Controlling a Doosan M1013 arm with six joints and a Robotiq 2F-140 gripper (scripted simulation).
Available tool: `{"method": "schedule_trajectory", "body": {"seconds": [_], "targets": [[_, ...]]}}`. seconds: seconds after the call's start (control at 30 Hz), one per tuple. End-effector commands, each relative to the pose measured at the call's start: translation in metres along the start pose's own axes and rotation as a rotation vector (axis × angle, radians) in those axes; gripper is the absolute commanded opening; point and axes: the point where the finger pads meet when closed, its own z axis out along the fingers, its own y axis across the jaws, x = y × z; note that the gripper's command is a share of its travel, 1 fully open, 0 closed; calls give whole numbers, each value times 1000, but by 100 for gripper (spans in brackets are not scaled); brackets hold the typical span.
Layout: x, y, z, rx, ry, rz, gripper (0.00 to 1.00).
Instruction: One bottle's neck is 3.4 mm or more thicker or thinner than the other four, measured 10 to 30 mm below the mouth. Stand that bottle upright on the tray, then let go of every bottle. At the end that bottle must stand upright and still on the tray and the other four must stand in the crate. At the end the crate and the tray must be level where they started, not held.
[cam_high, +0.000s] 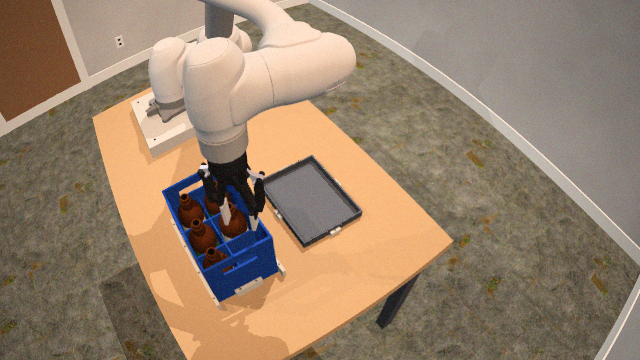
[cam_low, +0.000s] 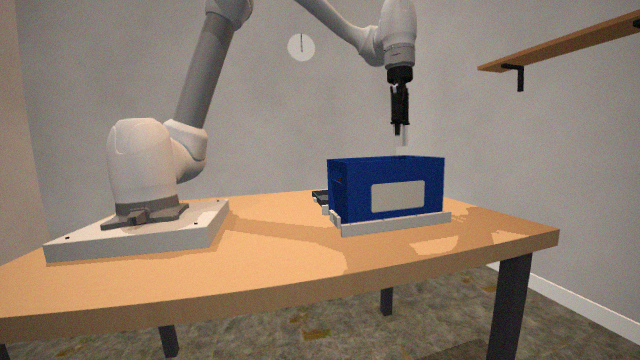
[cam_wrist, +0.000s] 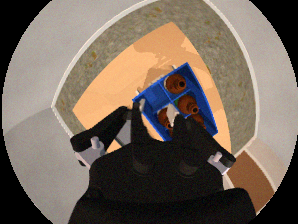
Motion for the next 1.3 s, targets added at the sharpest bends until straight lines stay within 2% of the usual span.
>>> {"method": "schedule_trajectory", "body": {"seconds": [0.0, 0.4, 1.27], "targets": [[0, 0, 3, 0, 0, 0, 38], [0, 0, 17, 0, 0, 0, 38], [0, 0, 22, 0, 0, 0, 38]]}}
